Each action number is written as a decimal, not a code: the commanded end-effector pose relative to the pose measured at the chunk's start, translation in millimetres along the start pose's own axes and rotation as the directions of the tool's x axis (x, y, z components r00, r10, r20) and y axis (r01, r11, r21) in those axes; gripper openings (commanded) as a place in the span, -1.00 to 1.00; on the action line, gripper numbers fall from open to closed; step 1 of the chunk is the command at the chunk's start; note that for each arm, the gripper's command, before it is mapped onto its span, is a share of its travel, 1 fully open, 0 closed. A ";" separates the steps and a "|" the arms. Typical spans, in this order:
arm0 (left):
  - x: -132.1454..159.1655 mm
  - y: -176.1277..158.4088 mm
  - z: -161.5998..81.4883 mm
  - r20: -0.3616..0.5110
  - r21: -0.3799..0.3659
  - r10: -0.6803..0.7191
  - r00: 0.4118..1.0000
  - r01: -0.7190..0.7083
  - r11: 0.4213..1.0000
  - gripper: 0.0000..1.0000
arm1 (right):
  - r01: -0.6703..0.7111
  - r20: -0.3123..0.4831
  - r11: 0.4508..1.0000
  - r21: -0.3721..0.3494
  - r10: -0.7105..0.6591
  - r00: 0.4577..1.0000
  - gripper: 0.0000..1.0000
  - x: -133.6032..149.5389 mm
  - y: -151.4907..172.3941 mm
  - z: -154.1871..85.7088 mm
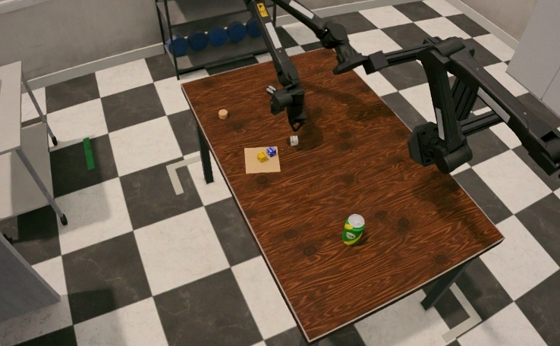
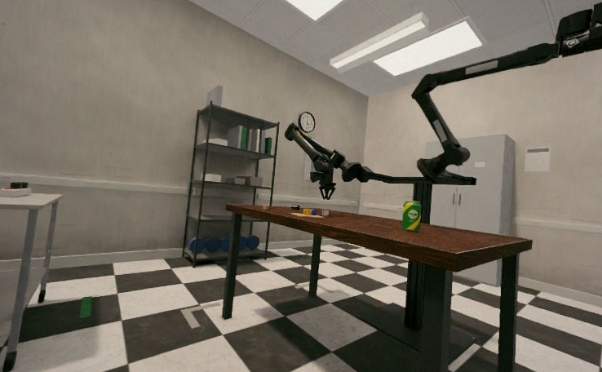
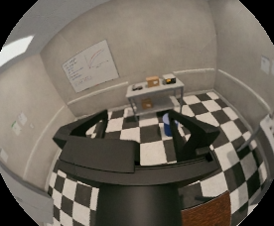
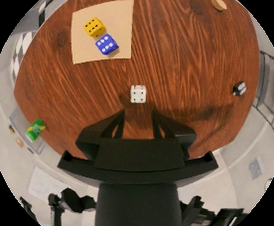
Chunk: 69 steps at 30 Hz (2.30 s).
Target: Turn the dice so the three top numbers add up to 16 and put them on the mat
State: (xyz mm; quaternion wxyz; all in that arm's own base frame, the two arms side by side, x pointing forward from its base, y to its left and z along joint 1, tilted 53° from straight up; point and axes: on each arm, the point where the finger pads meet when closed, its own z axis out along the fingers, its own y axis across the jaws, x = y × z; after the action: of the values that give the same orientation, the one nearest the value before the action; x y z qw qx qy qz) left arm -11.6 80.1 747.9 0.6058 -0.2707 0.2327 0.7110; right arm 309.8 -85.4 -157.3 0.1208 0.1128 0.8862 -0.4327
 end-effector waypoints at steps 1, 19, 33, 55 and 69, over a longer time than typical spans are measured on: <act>-37.1 1.1 -2.8 0.068 -0.007 0.003 0.998 -0.003 1.000 1.00 | -0.019 0.007 1.000 -0.001 0.019 1.000 -0.11 -3.0 -3.3 -2.7; -37.1 1.1 -2.8 0.068 -0.007 0.003 0.998 -0.003 1.000 1.00 | -0.018 0.007 1.000 -0.001 0.018 1.000 -0.11 -3.0 -3.3 -2.7; -37.1 1.1 -2.8 0.068 -0.007 0.003 0.998 -0.003 1.000 1.00 | -0.001 -0.006 1.000 0.005 0.001 1.000 -0.11 3.2 -3.5 4.9; -37.1 1.1 -2.8 0.068 -0.007 0.003 0.998 -0.003 1.000 1.00 | 0.002 -0.012 1.000 0.005 -0.002 1.000 -0.11 6.1 -2.6 31.0; -37.1 1.1 -2.8 0.068 -0.007 0.003 0.998 -0.003 1.000 1.00 | -0.005 -0.008 1.000 0.003 0.005 1.000 -0.11 3.1 -0.6 49.5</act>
State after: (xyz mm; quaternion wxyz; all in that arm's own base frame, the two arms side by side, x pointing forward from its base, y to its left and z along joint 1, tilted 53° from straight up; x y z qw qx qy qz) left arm -11.6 80.1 747.9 0.6058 -0.2707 0.2327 0.7110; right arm 313.3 -119.1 -181.6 0.1242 0.1205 0.8849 -0.4325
